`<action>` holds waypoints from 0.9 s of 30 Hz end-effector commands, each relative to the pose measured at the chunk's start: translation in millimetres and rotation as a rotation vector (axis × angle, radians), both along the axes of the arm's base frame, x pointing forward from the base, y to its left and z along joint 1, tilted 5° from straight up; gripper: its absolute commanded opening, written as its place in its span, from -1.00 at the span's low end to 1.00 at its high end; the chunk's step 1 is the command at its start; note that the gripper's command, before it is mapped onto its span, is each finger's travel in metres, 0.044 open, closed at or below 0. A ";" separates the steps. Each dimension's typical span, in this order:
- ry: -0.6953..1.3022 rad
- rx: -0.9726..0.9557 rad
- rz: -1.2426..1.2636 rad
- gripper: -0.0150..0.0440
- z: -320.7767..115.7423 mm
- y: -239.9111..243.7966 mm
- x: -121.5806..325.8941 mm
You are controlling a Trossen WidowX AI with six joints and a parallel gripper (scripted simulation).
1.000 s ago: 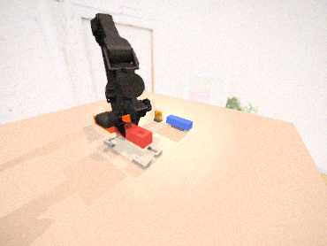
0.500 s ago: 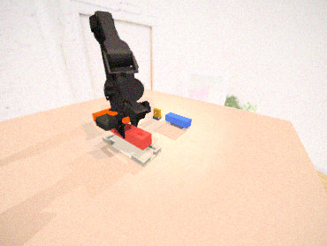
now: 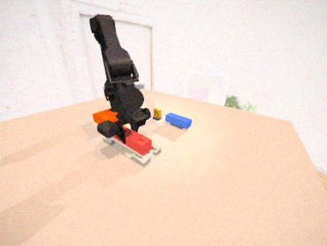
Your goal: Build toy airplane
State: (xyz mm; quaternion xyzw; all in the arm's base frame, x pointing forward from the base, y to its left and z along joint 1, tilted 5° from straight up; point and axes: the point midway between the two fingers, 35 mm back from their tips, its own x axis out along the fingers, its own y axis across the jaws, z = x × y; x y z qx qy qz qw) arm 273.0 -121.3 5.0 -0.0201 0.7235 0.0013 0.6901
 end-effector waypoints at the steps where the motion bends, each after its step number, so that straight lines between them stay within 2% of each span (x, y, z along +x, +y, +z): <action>1: 0.006 -0.004 0.004 0.17 -3.0 -0.9 -0.8; 7: 0.001 0.000 0.000 0.06 -1.0 0.0 -0.2; 12: 0.001 0.000 0.000 -0.39 -1.0 0.0 -0.2; 27: 0.001 0.000 0.000 0.95 -1.0 0.0 -0.2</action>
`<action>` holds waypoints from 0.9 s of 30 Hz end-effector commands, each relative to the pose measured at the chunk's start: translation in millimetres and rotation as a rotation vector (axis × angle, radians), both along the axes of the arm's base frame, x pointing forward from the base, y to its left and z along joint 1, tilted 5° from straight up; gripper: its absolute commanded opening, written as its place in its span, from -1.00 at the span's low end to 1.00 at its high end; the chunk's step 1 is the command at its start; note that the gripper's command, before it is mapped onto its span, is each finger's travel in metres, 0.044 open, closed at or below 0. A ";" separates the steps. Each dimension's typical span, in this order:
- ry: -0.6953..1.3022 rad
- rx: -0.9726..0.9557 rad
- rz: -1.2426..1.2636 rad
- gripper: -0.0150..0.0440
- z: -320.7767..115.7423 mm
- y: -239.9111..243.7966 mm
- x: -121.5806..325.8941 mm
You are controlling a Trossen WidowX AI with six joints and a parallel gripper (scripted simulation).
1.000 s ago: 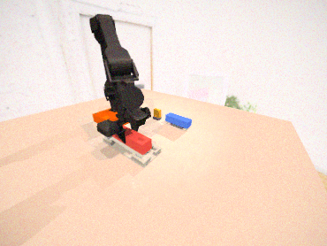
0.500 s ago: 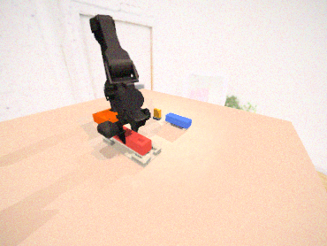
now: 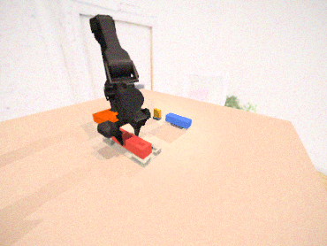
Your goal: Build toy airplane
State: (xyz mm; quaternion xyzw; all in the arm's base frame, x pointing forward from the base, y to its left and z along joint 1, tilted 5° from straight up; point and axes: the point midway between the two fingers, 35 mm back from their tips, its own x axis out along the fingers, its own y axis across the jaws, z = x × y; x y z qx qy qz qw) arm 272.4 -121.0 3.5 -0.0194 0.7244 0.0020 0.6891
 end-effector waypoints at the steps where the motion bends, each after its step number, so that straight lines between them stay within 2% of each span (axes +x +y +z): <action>1: -0.001 -0.001 0.000 1.00 0.5 -0.2 0.3; 11: -0.001 -0.002 0.000 1.00 3.2 -0.4 1.0; 18: 0.002 -0.006 0.004 1.00 102.8 3.0 6.5; 27: 0.002 -0.006 -0.004 1.00 104.6 2.8 9.6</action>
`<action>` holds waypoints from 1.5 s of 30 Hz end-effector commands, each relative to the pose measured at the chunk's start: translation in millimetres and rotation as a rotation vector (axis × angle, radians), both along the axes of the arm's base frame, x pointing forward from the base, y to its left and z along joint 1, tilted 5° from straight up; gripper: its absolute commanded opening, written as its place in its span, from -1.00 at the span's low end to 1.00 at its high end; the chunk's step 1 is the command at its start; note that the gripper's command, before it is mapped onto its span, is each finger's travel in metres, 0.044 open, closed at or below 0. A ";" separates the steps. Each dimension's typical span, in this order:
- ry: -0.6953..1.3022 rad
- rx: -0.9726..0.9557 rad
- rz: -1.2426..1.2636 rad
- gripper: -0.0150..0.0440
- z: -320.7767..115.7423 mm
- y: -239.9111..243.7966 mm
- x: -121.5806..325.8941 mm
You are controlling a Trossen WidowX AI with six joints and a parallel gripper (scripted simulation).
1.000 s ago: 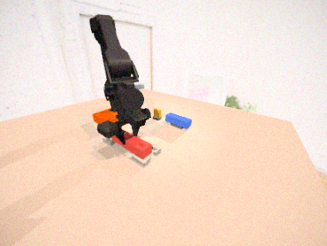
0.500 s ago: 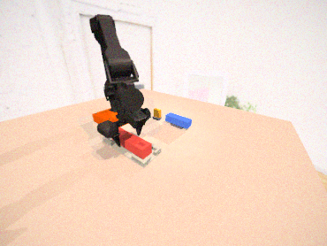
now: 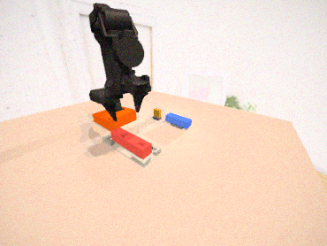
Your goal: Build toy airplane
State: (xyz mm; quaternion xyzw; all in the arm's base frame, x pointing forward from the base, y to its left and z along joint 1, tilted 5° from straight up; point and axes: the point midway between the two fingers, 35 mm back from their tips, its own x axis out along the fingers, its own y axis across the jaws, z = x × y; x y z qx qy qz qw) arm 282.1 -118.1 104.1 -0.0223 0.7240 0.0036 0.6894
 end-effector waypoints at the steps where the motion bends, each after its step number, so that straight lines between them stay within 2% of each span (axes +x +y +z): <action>1: 0.002 -0.006 -0.033 1.00 0.8 -0.3 0.6; 6: -0.001 -0.005 -0.042 1.00 -0.9 18.7 12.5; 14: -0.011 0.006 -0.043 1.00 -4.9 138.6 50.9; 23: -0.001 0.017 -0.041 1.00 -13.3 265.6 42.3; 29: -0.001 0.017 -0.041 1.00 -15.9 268.6 41.5; 33: -0.001 0.017 -0.041 1.00 -54.2 268.2 39.6; 45: -0.001 0.017 -0.041 1.00 -71.5 268.0 38.6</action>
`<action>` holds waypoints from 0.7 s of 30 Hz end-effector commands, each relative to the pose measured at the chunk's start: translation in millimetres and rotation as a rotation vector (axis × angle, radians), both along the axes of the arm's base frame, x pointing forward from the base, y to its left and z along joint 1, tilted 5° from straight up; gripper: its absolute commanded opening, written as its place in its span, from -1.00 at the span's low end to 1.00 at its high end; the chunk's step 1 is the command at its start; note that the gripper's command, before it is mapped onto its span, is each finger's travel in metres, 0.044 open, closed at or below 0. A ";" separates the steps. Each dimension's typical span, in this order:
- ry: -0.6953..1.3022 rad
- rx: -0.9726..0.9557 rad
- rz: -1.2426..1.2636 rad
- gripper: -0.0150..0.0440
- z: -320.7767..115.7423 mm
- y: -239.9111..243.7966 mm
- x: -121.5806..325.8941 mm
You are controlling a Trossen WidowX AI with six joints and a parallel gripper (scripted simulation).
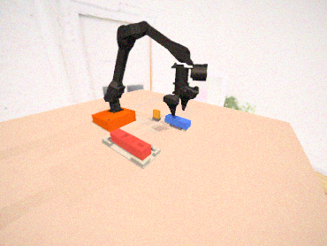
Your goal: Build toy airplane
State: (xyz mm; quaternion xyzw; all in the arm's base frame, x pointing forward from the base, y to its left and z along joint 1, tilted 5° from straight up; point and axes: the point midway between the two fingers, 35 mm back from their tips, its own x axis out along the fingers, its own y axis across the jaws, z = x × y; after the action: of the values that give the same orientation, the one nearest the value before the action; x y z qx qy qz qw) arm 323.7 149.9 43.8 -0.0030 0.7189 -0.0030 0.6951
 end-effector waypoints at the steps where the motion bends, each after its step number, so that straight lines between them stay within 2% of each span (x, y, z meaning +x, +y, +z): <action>1: 0.015 0.000 -0.004 1.00 -11.2 0.0 -3.0; 21: 0.015 0.000 -0.004 1.00 -37.7 0.0 -3.7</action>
State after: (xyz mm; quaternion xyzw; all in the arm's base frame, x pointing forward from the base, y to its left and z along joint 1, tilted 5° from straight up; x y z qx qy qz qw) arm 322.5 149.9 15.9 -0.0033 0.7194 -0.0032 0.6946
